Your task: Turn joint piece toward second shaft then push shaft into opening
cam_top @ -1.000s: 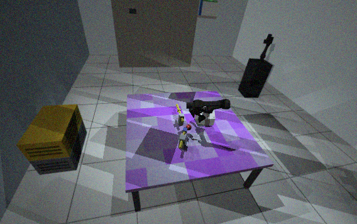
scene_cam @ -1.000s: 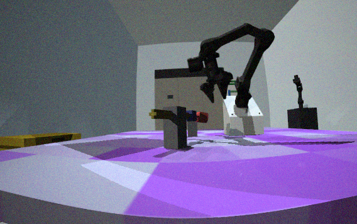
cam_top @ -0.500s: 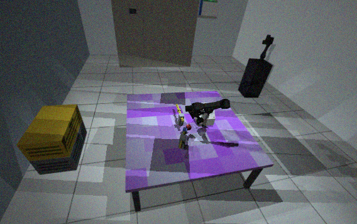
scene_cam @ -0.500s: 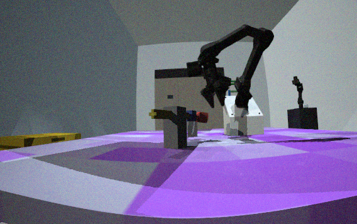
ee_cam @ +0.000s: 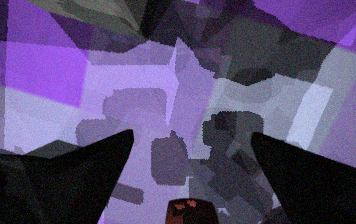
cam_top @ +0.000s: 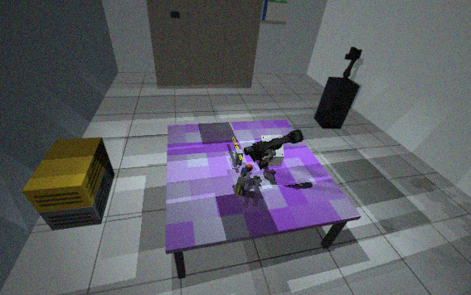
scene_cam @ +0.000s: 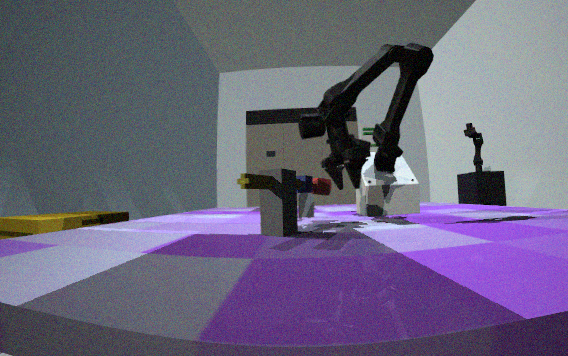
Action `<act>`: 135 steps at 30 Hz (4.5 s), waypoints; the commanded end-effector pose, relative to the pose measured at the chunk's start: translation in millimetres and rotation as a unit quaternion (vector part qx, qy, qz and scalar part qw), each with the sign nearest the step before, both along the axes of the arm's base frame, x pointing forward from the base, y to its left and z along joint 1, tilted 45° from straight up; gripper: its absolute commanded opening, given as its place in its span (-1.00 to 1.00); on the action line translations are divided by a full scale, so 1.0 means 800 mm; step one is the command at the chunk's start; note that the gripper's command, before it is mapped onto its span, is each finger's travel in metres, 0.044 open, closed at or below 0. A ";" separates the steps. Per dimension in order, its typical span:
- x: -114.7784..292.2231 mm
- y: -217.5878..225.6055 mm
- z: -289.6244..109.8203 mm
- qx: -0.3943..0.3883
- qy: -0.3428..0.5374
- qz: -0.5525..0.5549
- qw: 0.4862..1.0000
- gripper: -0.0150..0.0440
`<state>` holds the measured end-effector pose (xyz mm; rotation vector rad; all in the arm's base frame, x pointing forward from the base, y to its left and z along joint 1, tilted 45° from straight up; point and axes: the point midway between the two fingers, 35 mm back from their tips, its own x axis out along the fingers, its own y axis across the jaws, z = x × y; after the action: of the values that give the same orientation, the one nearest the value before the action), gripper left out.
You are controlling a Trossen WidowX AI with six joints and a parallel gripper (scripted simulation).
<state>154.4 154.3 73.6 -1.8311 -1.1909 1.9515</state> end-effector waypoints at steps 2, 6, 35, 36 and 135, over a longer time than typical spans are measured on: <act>0.008 0.007 0.001 0.003 0.002 -0.001 1.000 1.00; 0.025 0.012 0.006 0.003 0.001 -0.001 1.000 1.00; 0.074 0.048 -0.004 0.004 0.000 -0.001 1.000 1.00; 0.073 0.049 -0.005 0.004 0.000 -0.001 1.000 1.00; 0.072 0.054 -0.010 0.004 0.000 -0.001 1.000 0.12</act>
<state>212.1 197.2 66.0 -1.8292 -1.2000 1.9406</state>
